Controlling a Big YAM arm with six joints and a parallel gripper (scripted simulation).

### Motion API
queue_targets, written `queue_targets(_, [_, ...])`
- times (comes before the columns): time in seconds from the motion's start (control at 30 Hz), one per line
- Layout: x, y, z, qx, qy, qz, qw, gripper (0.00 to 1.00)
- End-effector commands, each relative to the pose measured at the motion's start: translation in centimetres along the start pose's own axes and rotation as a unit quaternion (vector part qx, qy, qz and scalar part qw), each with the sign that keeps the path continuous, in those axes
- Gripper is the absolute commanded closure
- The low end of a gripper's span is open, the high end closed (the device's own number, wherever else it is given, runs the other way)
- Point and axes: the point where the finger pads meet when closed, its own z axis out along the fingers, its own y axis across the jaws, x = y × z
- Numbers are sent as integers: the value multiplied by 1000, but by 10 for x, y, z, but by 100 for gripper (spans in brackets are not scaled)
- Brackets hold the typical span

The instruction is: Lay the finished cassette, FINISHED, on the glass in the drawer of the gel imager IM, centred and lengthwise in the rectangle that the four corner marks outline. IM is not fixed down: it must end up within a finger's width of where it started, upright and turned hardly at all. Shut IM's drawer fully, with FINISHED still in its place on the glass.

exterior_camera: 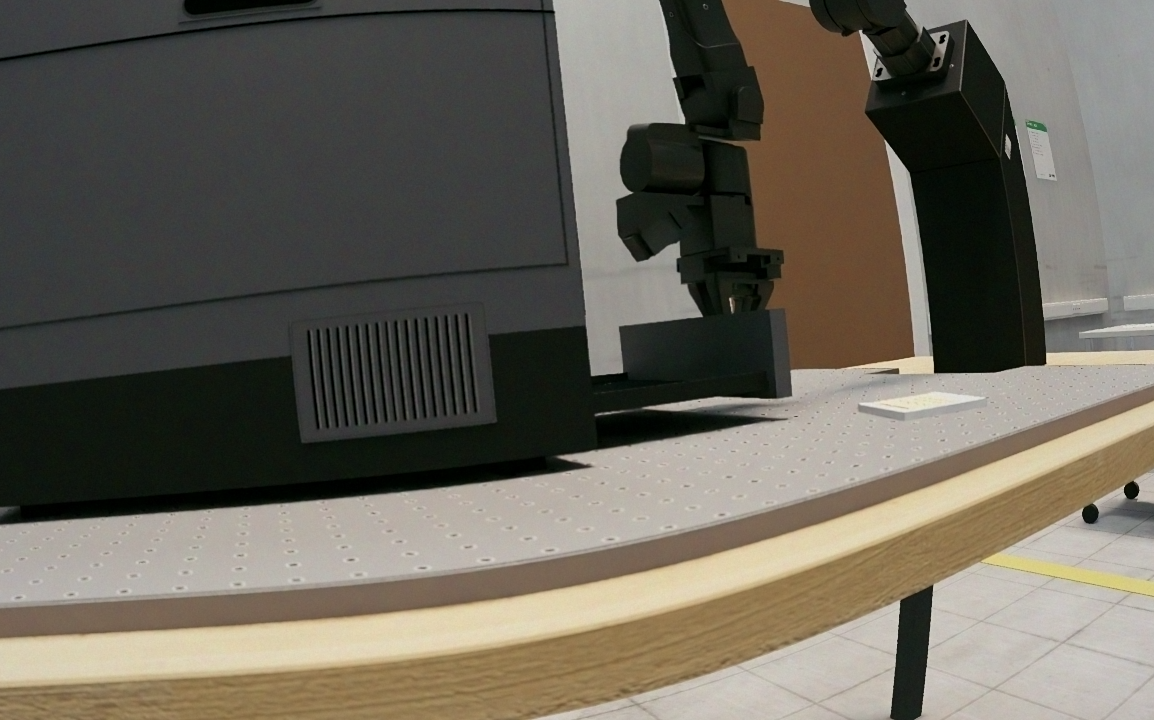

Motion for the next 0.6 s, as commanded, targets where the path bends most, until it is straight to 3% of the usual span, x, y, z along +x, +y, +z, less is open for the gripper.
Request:
queue_targets(0.0, [52, 4, -3, -1, 53, 7, 999, 92])
queue_targets(0.1, [51, 4, -3, -2, 41, 5, 999, 92])
queue_targets(0.17, [58, 4, -4, -1, 53, 7, 999, 92])
queue_targets(0.57, [58, 4, -4, -1, 53, 7, 999, 92])
